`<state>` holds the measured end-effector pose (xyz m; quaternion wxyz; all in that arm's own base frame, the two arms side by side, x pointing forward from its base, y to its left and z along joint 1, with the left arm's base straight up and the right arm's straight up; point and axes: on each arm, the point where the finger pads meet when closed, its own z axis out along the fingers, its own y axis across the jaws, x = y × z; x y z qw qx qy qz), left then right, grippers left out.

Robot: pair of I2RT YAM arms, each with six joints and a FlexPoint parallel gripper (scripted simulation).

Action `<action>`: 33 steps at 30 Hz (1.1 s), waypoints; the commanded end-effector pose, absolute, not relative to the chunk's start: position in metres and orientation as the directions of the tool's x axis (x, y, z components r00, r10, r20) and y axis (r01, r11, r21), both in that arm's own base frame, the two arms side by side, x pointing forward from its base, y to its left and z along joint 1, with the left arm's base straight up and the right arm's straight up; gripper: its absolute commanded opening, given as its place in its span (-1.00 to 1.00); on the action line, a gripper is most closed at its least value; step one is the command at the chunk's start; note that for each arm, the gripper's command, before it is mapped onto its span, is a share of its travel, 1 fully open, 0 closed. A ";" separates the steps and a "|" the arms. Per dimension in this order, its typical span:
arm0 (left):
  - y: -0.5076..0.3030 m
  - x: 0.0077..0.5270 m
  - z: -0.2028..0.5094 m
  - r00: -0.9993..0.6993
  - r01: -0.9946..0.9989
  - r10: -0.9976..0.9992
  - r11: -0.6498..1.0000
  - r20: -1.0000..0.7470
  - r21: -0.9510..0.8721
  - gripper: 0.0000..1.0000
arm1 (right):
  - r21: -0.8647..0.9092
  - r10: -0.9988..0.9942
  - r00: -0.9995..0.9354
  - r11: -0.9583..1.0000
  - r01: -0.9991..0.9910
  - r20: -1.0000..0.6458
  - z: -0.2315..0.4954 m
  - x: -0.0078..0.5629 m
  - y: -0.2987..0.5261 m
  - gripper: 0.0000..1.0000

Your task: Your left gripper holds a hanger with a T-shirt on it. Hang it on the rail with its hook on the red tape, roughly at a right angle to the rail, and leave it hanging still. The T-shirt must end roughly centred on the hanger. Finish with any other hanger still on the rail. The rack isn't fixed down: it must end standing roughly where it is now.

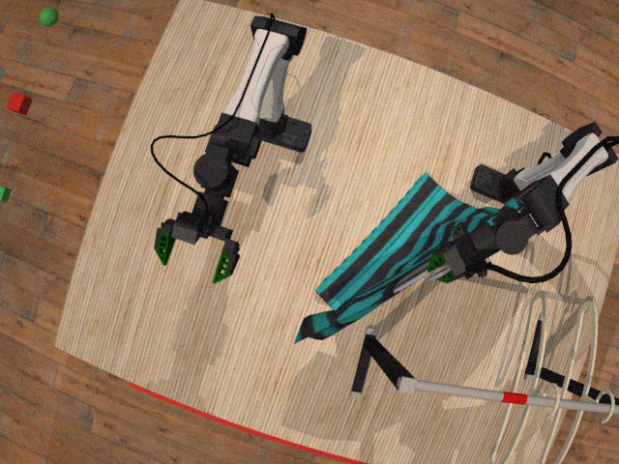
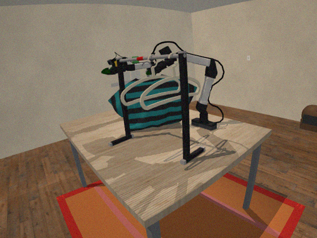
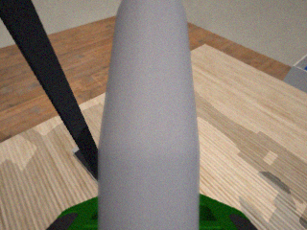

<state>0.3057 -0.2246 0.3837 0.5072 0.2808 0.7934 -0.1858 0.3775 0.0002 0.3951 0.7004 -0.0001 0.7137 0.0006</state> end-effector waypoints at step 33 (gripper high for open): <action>-0.111 0.253 0.409 -0.319 0.288 0.088 0.958 -0.944 -0.008 -1.00 | 0.000 -0.027 -0.086 0.955 -0.298 -0.996 0.417 0.314 0.074 1.00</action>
